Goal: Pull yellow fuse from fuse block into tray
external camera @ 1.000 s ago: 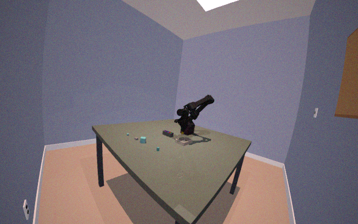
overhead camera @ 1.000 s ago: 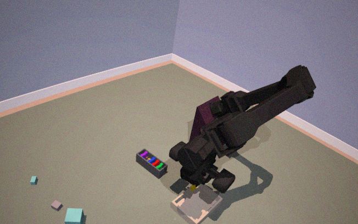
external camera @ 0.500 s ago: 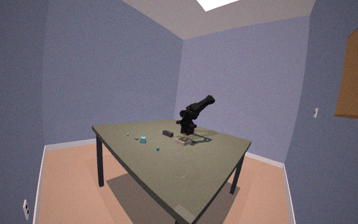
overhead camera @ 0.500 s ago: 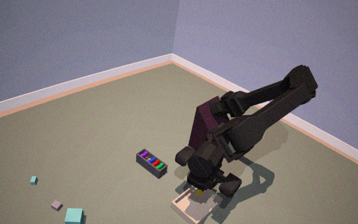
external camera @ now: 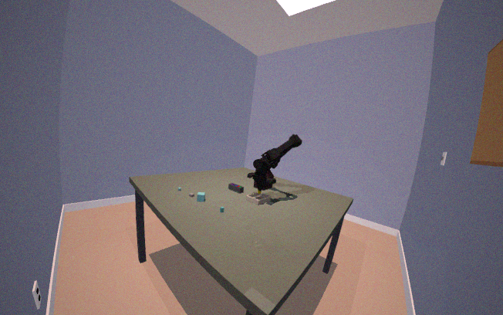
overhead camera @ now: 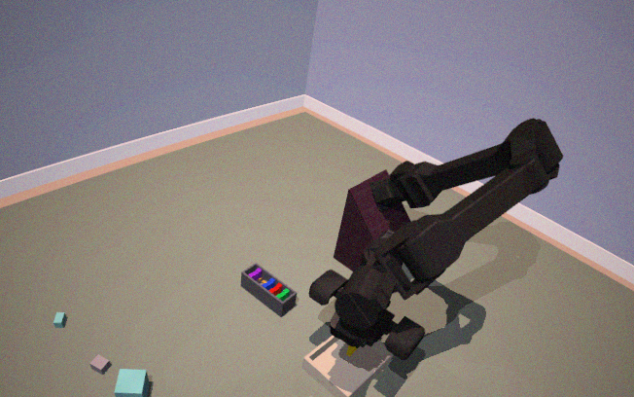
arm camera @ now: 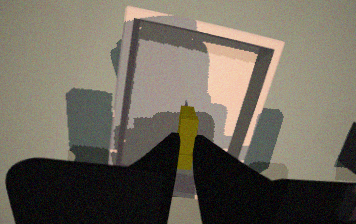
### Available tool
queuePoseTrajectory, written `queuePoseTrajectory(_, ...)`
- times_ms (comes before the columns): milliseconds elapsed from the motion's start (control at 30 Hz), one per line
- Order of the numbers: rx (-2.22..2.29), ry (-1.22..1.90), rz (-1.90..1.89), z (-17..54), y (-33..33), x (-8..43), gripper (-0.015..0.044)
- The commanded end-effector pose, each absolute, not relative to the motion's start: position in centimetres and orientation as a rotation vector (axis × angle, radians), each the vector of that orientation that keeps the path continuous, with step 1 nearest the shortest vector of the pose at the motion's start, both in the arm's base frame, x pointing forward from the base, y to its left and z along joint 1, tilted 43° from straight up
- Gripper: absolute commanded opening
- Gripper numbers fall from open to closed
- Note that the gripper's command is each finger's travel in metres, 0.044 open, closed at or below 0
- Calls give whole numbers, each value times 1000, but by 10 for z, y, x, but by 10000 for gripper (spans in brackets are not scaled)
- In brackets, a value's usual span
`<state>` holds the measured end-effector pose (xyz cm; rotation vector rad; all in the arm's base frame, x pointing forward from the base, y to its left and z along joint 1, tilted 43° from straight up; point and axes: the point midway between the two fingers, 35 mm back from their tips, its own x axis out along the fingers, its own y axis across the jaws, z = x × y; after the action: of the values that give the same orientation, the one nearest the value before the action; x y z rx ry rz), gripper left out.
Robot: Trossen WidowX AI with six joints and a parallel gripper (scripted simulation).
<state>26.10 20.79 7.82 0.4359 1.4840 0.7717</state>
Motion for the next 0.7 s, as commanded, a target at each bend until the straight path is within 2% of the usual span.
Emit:
queuePoseTrajectory(0,434,1499,765,70,213,258,0)
queuePoseTrajectory(233,434,1499,765,69,213,258,0)
queuePoseTrajectory(667,436,1491,771,74,210,259,330)
